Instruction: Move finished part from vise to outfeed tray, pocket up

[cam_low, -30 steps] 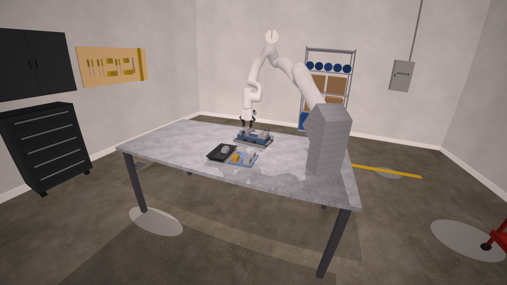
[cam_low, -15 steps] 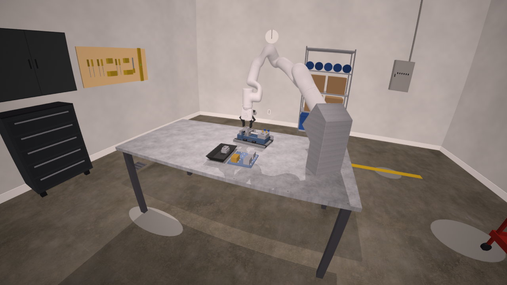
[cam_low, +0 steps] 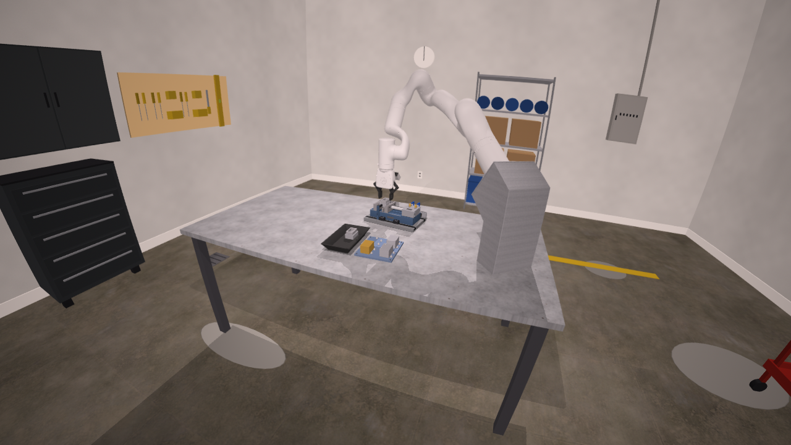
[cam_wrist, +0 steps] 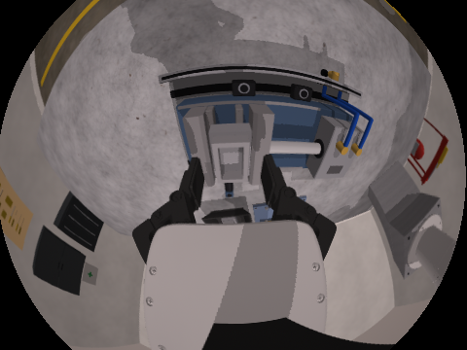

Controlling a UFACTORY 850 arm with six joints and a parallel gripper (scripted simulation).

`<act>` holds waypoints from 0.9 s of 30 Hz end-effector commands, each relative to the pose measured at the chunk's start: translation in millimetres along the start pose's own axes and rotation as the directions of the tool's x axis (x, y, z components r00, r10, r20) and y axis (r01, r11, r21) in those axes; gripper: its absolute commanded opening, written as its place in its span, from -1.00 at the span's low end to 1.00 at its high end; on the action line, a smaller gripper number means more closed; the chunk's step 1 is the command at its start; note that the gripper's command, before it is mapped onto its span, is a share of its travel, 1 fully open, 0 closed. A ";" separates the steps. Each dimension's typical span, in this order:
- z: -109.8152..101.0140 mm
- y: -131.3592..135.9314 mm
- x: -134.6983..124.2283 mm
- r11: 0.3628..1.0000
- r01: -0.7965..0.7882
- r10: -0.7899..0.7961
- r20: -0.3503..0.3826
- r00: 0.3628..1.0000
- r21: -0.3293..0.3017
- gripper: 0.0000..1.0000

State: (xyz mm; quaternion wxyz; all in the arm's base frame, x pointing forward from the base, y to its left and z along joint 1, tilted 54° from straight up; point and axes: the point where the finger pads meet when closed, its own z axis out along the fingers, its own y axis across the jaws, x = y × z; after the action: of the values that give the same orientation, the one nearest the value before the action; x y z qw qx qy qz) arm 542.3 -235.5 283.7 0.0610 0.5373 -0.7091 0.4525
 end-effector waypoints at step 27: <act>10.4 -0.5 0.0 1.000 0.000 0.000 0.000 1.000 0.001 0.37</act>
State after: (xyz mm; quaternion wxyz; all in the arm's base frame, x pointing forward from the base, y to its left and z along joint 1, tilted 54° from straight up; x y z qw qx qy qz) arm 546.3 -242.7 277.7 0.0611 0.5373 -0.7091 0.4525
